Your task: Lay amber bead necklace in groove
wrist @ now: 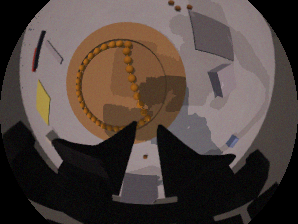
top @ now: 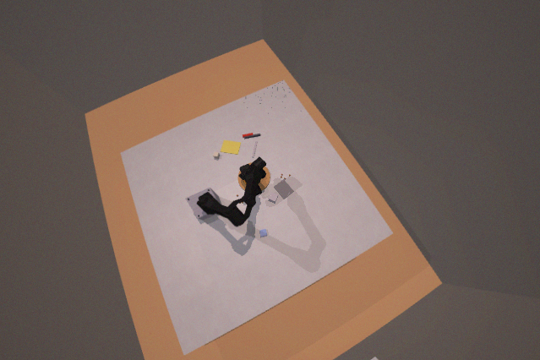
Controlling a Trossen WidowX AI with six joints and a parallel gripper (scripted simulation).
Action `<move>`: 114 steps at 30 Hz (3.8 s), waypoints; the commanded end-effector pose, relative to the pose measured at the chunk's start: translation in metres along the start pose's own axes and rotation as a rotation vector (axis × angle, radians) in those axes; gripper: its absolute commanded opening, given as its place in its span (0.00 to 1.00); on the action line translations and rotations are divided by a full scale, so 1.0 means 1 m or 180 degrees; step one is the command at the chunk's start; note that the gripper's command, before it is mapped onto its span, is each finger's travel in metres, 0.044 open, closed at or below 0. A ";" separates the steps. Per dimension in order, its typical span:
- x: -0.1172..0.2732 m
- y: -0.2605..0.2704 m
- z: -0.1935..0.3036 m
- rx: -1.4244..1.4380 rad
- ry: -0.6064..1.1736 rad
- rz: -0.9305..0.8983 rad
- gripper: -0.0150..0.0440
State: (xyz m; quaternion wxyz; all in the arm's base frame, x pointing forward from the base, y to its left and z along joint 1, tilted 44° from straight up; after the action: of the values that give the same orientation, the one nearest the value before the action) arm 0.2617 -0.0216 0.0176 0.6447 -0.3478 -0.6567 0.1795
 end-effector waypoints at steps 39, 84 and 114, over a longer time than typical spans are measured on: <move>-0.026 -0.001 0.001 0.0003 0.0012 0.0005 0.25; -0.025 -0.002 0.002 0.0007 0.0005 0.0018 0.74; 0.011 0.002 -0.009 0.1355 0.0021 0.0013 0.73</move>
State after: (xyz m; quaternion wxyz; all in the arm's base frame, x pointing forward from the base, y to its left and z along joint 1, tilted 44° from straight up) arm 0.2611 -0.0273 0.0135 0.6830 -0.2831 -0.6256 0.2488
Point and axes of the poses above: the point midway between the two fingers, 35 mm back from their tips, its own x axis back along the fingers, its own y axis across the jaws, z = x × y, the point moved 8 cm from there along x, back along the fingers, and after that the axes turned 6 degrees about -x, right-handed, at the moved point
